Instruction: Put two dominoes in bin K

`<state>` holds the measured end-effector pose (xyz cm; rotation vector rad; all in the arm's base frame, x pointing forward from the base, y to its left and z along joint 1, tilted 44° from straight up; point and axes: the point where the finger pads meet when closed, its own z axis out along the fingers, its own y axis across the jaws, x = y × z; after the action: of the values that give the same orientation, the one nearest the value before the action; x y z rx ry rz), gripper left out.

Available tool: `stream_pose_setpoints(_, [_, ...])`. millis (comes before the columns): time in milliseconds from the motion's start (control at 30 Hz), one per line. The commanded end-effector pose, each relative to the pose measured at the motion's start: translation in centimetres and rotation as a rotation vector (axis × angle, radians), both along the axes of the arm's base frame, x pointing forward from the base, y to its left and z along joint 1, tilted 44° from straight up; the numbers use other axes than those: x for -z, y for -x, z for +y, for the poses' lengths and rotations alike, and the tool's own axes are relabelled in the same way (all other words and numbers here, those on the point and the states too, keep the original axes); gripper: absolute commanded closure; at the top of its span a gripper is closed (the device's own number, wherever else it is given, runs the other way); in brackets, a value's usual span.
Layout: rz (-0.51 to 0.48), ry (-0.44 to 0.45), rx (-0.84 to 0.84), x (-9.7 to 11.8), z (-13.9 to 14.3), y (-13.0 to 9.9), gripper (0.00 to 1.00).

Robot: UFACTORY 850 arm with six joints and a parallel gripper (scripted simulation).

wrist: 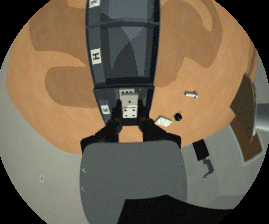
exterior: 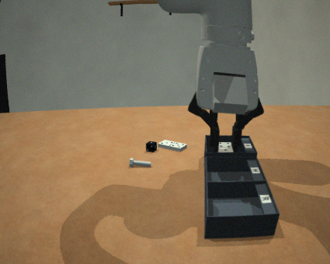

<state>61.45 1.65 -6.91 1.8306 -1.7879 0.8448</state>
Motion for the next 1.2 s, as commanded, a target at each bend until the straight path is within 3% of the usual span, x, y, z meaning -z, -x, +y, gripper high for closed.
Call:
stream_pose_setpoints(0, [-0.002,-0.001,-0.001,0.17,-0.14,-0.14,1.00])
stream_pose_setpoints(333, [-0.002,-0.001,-0.001,0.18,-0.14,-0.14,1.00])
stream_pose_setpoints(367, [-0.002,-0.001,-0.001,0.18,-0.14,-0.14,0.69])
stream_pose_setpoints(1167, [-0.002,-0.001,-0.001,-0.29,0.32,-0.05,0.69])
